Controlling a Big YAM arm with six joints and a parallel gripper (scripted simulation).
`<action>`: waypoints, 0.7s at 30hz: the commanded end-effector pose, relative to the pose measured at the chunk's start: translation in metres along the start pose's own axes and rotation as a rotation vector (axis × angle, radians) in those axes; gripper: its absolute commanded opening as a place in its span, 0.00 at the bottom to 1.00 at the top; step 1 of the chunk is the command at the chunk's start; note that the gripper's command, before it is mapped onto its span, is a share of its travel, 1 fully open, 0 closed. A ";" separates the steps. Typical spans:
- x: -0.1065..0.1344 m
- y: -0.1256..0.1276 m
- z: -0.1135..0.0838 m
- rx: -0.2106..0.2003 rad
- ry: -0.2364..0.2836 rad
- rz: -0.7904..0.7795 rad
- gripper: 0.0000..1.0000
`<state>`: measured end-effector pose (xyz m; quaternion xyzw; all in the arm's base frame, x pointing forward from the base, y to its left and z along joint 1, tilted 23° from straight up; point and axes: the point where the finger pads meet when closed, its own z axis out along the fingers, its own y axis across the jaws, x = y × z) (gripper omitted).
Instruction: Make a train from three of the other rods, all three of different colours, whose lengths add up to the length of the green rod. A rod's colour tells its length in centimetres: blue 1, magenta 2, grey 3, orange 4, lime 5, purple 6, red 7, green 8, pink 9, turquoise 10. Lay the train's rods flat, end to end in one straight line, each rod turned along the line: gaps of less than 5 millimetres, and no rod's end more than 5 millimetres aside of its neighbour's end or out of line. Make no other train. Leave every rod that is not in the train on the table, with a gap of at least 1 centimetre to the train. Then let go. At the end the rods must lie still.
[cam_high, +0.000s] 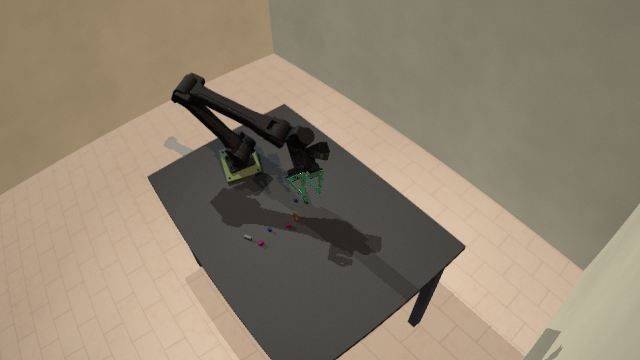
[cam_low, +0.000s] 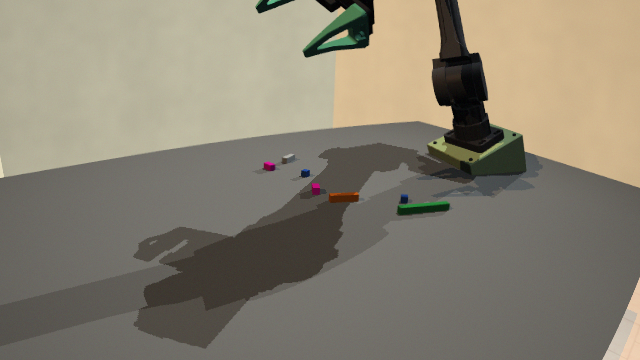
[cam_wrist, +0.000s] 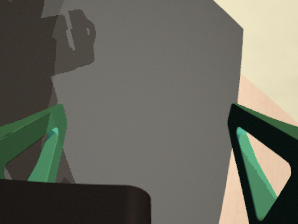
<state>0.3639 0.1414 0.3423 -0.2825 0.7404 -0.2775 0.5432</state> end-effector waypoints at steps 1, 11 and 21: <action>-0.038 -0.027 -0.011 0.021 -0.068 0.095 1.00; -0.018 -0.029 0.006 0.015 -0.004 0.151 1.00; -0.026 -0.029 -0.001 0.011 -0.036 0.163 1.00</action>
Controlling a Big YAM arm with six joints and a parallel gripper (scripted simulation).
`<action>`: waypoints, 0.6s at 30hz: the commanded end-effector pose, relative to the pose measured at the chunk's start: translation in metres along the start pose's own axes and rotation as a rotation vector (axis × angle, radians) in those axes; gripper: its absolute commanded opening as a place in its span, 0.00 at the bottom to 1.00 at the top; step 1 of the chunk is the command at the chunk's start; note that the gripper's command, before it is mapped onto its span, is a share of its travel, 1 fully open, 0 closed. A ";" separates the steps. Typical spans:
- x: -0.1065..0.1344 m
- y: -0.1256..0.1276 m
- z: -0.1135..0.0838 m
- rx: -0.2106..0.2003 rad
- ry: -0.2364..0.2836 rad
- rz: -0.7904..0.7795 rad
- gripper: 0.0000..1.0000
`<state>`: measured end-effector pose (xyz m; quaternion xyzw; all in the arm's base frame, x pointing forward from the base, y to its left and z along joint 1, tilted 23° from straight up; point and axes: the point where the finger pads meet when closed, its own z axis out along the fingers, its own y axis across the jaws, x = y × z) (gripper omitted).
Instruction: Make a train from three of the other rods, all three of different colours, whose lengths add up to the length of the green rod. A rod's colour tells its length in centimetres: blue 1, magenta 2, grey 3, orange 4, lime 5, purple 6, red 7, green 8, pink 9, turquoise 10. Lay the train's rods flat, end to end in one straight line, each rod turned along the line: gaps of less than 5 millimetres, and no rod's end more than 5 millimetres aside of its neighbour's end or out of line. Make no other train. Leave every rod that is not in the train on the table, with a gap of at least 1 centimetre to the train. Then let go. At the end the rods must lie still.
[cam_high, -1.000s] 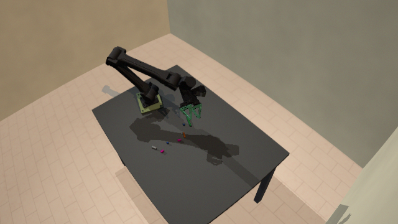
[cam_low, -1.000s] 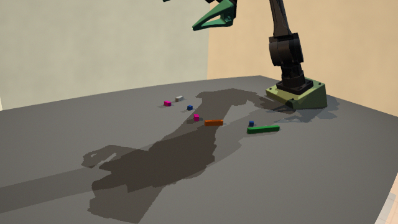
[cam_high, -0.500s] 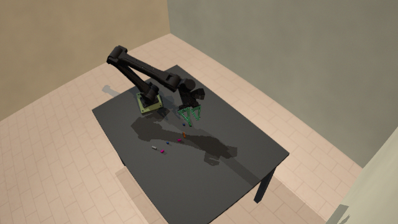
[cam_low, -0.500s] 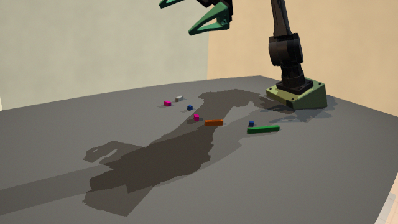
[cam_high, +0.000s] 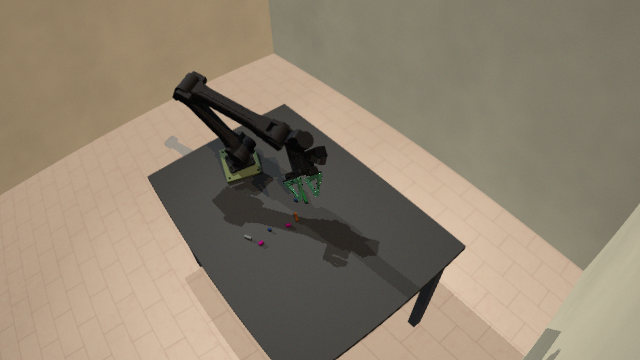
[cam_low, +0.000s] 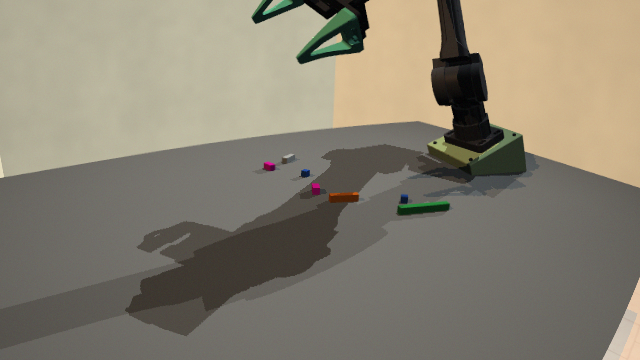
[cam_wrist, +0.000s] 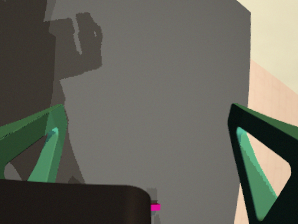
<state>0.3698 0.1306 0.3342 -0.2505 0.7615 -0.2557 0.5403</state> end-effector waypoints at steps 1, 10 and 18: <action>-0.039 -0.024 -0.012 0.018 -0.070 0.081 1.00; -0.019 -0.028 0.005 0.015 -0.004 0.142 1.00; -0.028 -0.027 -0.002 0.009 -0.037 0.153 1.00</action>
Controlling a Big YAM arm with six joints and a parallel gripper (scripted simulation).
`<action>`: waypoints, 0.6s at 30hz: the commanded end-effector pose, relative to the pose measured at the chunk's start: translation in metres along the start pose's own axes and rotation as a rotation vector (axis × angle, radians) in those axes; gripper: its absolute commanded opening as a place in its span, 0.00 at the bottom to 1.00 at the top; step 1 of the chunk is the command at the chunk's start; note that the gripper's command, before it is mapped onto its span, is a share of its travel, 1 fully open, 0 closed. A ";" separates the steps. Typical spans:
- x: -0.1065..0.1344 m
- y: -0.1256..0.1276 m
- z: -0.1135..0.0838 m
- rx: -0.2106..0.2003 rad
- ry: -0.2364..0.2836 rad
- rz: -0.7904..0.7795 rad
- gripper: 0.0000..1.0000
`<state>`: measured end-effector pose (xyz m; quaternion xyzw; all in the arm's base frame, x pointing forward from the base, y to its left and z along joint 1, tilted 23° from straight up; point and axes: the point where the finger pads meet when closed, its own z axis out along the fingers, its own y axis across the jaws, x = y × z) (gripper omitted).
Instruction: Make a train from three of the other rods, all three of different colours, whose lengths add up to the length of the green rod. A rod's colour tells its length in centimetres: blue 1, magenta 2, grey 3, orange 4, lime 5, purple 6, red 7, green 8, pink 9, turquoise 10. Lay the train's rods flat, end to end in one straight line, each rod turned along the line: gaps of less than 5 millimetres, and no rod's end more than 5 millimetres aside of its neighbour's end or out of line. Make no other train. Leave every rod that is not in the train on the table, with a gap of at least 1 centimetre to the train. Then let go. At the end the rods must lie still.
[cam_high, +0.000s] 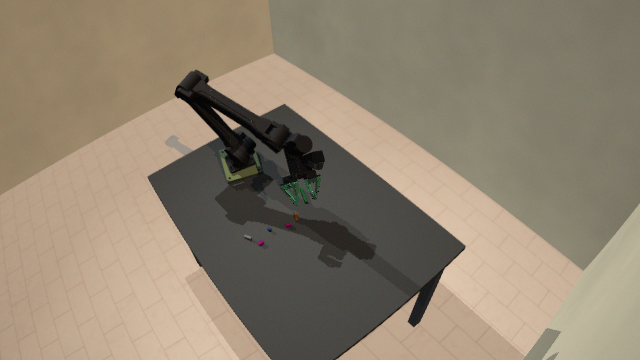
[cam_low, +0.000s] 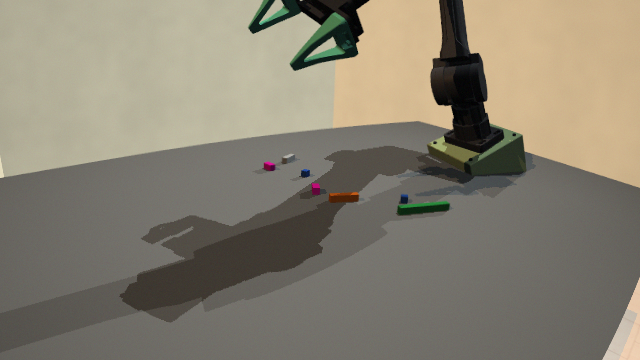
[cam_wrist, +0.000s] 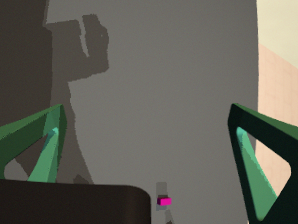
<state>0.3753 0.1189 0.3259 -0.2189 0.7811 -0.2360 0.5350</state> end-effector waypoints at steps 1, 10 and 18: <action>-0.041 -0.020 -0.013 0.013 -0.073 0.077 1.00; -0.021 -0.028 0.004 0.015 -0.006 0.144 1.00; -0.030 -0.025 -0.003 0.006 -0.038 0.152 1.00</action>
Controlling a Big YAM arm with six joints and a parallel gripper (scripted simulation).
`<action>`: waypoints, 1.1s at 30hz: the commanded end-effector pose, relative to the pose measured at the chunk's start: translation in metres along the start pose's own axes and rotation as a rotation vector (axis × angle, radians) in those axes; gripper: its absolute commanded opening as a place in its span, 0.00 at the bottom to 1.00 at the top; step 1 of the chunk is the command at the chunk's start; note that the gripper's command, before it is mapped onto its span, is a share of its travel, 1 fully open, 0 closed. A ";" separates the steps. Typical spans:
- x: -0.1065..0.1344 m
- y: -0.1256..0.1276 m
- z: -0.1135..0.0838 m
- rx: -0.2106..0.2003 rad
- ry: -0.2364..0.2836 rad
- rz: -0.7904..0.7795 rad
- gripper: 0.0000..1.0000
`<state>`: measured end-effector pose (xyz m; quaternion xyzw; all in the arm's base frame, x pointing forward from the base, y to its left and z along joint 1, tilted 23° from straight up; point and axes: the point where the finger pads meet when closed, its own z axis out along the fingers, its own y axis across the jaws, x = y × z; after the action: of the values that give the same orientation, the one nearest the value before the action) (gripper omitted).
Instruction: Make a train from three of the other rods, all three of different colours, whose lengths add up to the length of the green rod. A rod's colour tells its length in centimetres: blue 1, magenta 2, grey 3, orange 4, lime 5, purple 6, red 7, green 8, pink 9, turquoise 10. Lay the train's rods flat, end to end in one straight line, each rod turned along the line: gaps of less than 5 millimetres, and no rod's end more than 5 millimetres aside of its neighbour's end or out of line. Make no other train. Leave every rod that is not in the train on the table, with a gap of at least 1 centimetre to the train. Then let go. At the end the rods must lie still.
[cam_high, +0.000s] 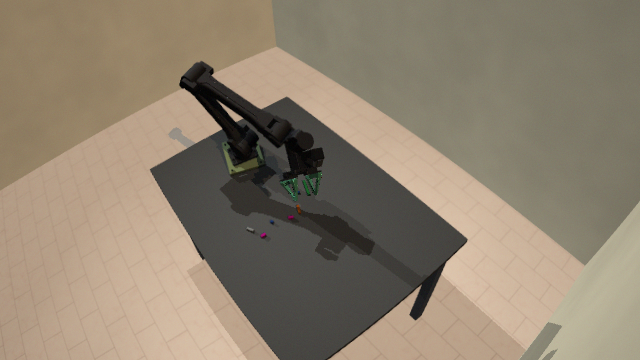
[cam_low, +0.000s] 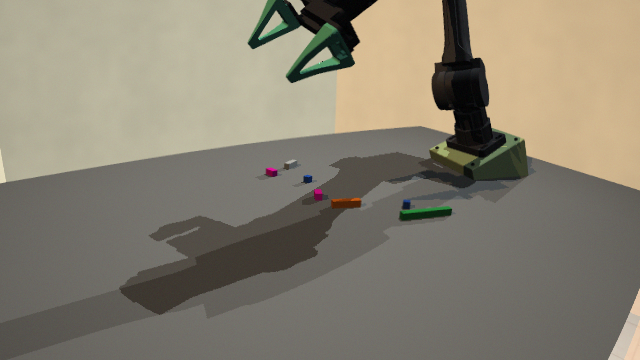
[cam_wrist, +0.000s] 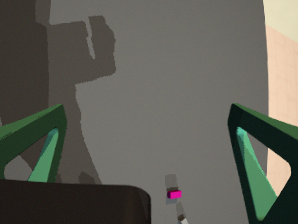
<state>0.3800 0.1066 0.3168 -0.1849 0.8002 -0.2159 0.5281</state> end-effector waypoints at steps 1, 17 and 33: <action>-0.043 -0.017 -0.014 0.008 -0.077 0.073 1.00; -0.031 -0.023 -0.004 0.002 -0.039 0.152 1.00; -0.019 -0.030 0.005 -0.001 0.001 0.236 1.00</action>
<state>0.3873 0.0804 0.2990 -0.1096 0.8343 -0.1754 0.5110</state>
